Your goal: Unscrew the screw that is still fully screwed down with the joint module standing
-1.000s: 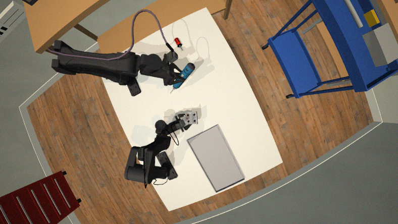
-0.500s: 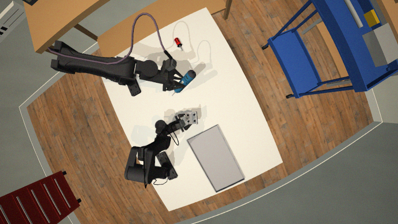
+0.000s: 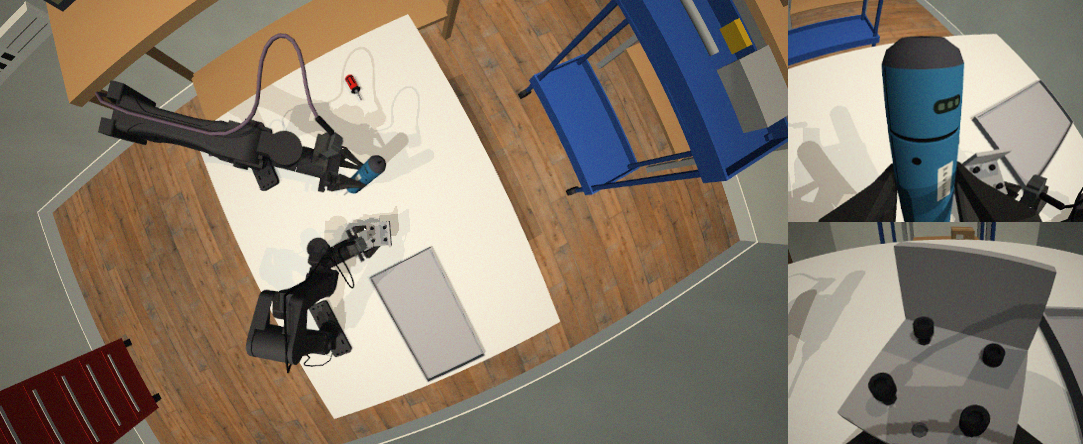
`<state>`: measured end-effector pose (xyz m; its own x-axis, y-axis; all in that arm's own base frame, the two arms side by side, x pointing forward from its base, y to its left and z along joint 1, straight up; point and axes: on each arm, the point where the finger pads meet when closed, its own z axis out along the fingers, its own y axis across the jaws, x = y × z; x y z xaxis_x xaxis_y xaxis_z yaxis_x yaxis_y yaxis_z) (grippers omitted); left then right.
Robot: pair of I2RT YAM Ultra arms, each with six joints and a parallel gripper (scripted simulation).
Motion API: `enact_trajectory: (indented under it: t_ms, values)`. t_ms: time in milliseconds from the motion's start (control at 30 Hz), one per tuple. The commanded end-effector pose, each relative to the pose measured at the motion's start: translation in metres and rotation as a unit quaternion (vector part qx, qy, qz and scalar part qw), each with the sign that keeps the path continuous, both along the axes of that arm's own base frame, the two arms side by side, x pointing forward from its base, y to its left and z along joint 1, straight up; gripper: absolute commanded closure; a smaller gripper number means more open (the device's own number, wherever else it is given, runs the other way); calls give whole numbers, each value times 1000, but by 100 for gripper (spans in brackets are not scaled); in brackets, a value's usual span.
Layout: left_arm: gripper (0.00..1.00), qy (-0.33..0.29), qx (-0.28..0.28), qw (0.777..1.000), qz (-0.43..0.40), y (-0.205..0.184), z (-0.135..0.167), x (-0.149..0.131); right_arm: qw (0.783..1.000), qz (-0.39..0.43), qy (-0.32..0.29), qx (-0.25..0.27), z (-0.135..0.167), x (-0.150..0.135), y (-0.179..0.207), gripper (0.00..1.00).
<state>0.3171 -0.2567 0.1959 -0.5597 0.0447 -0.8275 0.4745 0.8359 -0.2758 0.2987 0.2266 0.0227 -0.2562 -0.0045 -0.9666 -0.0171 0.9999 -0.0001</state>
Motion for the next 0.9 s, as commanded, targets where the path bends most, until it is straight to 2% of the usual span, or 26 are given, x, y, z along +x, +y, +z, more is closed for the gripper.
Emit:
enact_trajectory:
  t_ms: [0, 233, 400, 467, 500, 567, 800, 867]
  values:
    - [58, -88, -49, 995, -27, -21, 54, 1, 1000, -1, -6, 10, 5, 2, 2, 41]
    - [58, -120, -46, 989, -68, -41, 62, -16, 1000, -1, -6, 10, 5, 2, 2, 41]
    - [58, -133, -50, 988, -61, -35, 67, -9, 1000, -1, -6, 10, 5, 2, 2, 41]
    - [58, -149, -54, 984, -78, -45, 66, -20, 1000, -1, -6, 10, 5, 2, 2, 41]
    - [58, -155, -57, 983, -82, -49, 80, -22, 1000, -1, -6, 10, 5, 2, 2, 41]
    - [58, -159, -54, 981, -96, -53, 73, -29, 1000, -1, -6, 10, 5, 2, 2, 41]
    - [58, -191, -53, 971, -131, -70, 85, -48, 1000, -1, -6, 10, 5, 2, 2, 41]
    - [58, -199, -56, 970, -130, -68, 87, -44, 1000, -1, -6, 10, 5, 2, 2, 41]
